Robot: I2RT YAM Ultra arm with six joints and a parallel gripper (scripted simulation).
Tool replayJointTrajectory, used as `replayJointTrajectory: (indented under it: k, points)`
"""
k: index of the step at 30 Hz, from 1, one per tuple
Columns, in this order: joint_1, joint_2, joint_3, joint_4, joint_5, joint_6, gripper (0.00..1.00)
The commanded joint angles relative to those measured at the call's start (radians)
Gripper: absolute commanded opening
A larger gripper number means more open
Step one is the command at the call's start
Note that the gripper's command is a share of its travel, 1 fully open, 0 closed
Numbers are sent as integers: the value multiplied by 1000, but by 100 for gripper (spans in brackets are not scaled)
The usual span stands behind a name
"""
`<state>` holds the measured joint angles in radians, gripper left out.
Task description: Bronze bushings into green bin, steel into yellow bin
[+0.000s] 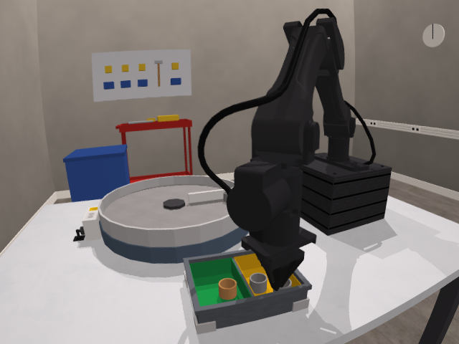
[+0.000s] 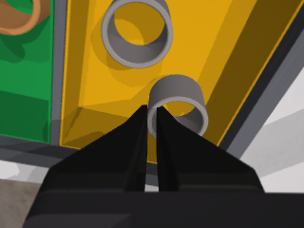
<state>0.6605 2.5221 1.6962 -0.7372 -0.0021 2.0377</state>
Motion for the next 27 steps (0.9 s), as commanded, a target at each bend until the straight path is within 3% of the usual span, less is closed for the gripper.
replayJointTrajectory:
  k: [1, 27]
  points:
    - [-4, -2, 19, -5, 14, 0, 0]
    - [-2, 9, 20, 17, 14, 1, 0]
